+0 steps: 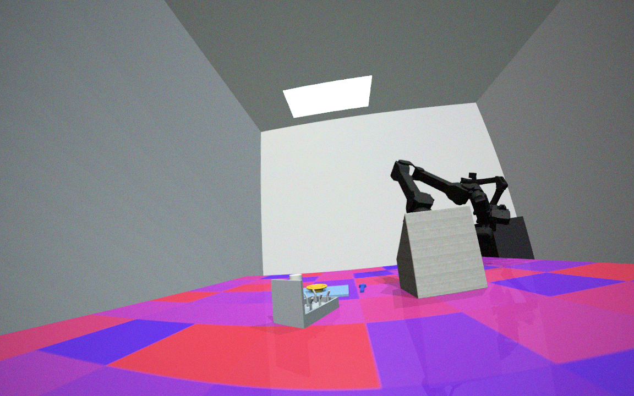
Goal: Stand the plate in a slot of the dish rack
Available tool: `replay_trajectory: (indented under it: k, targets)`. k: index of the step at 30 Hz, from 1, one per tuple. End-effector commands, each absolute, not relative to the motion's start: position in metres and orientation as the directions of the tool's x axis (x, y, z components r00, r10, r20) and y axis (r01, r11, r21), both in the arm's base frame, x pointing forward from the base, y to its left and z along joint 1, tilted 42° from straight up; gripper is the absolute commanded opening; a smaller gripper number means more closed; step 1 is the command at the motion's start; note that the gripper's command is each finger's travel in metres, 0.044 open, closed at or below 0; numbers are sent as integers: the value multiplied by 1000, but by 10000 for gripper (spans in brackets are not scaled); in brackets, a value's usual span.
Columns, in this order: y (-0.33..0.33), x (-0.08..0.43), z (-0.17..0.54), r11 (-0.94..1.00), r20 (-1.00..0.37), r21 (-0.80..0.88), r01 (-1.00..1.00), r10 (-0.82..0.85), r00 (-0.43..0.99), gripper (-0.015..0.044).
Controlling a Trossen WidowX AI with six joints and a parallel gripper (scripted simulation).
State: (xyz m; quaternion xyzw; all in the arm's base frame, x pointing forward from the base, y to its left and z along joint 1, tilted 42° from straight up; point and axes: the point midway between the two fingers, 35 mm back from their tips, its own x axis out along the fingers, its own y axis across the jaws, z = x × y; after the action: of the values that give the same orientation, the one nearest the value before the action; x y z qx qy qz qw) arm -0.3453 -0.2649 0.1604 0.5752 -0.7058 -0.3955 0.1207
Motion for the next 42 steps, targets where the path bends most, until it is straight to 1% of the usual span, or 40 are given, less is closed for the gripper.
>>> replay_trajectory:
  k: [1,9,20,42]
  targets:
    - [-265,-345,160,25,-284,698,-716,-908,-309,400]
    - [-280,-333,164,-32,-279,763,-645,-917,-285,400]
    - [-316,-296,179,-116,-268,834,-539,-940,-213,400]
    - [-379,-196,211,-216,-231,946,-241,-972,-37,400]
